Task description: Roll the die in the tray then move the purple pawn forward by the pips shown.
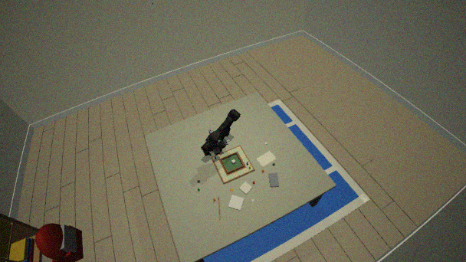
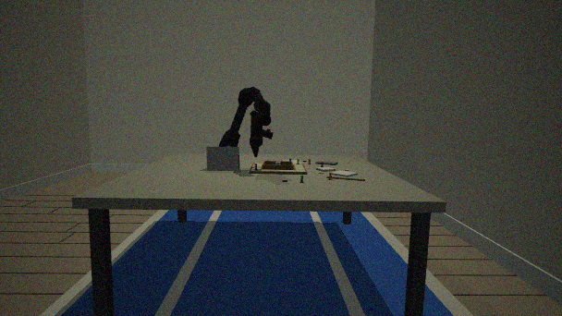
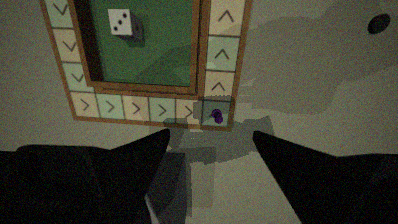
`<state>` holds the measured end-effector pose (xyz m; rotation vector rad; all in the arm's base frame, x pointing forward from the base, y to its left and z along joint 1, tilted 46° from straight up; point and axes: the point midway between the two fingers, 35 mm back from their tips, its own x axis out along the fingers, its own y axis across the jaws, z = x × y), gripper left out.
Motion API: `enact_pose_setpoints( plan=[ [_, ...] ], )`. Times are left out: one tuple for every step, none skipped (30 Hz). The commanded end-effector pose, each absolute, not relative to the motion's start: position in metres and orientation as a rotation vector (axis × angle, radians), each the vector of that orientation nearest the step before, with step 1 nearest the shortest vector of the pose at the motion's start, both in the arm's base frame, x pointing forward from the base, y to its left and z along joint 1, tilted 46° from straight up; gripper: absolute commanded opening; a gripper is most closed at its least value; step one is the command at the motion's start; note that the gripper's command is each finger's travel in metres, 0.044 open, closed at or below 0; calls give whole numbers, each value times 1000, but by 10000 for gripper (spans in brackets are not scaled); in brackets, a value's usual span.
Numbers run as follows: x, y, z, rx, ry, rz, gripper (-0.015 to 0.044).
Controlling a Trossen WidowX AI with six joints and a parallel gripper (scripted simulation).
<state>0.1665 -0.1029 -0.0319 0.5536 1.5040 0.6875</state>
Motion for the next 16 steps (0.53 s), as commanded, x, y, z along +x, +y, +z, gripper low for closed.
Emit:
enact_pose_setpoints(
  plan=[
    [174,-98,20,554,1506,673,440],
    [174,-94,35,558,1508,671,440],
    [174,-90,50,562,1510,669,440],
    [173,-85,65,567,1511,667,440],
    [172,-81,77,570,1513,666,440],
    [171,-78,84,572,1514,665,440],
    [170,-77,86,573,1514,665,440],
    [170,-77,86,573,1514,665,440],
    [170,-77,86,573,1514,665,440],
    [170,-77,86,573,1514,665,440],
    [170,-77,86,573,1514,665,440],
    [172,-83,75,556,1509,665,440],
    [172,-83,75,556,1509,665,440],
    [172,-83,75,556,1509,665,440],
    [172,-83,75,556,1509,665,440],
    [172,-83,75,556,1509,665,440]
  ],
)
